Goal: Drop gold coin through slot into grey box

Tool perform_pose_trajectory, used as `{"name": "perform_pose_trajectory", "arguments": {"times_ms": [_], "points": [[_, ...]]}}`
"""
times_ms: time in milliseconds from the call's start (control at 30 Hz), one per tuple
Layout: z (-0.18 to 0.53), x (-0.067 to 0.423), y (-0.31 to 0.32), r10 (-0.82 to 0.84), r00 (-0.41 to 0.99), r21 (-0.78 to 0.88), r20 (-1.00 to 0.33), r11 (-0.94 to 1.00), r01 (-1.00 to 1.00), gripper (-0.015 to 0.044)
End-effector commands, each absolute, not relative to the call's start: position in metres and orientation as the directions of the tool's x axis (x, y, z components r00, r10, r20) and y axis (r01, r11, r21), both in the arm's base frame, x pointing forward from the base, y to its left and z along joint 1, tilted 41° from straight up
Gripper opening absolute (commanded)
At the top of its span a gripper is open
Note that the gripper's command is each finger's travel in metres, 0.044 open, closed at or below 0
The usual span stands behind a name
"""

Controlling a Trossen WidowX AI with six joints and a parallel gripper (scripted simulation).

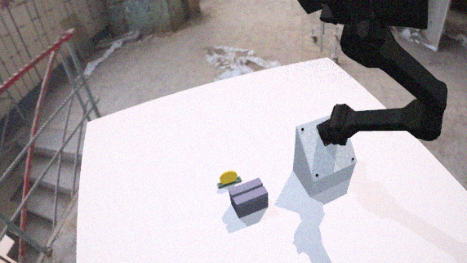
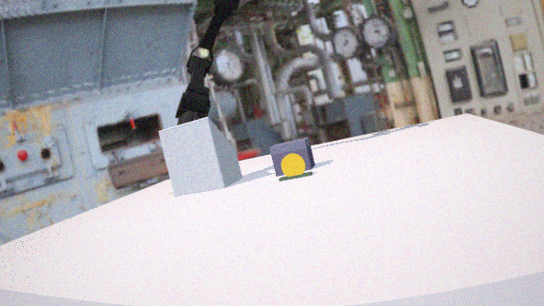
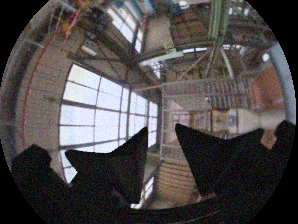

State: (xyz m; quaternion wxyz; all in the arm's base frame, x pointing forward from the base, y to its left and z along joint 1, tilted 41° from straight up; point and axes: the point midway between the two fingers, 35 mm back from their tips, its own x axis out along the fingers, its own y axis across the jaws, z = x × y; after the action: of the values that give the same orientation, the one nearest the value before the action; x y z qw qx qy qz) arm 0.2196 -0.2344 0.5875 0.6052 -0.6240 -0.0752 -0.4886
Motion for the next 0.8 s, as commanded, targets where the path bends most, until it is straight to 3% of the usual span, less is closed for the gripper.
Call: {"name": "perform_pose_trajectory", "arguments": {"times_ms": [0, 167, 400, 767], "points": [[0.550, 0.256, -0.253, -0.527, 0.600, -0.763, 0.602, -0.158, 0.627, 0.0161], [0.502, 0.294, -0.276, -0.559, 0.701, -0.845, 0.444, 0.000, 0.535, 0.0161], [0.398, 0.349, -0.300, -0.549, 0.829, -0.892, 0.109, 0.313, 0.325, 0.0161], [0.219, 0.392, -0.288, -0.342, 0.836, -0.654, -0.430, 0.756, -0.027, 0.0161]]}}
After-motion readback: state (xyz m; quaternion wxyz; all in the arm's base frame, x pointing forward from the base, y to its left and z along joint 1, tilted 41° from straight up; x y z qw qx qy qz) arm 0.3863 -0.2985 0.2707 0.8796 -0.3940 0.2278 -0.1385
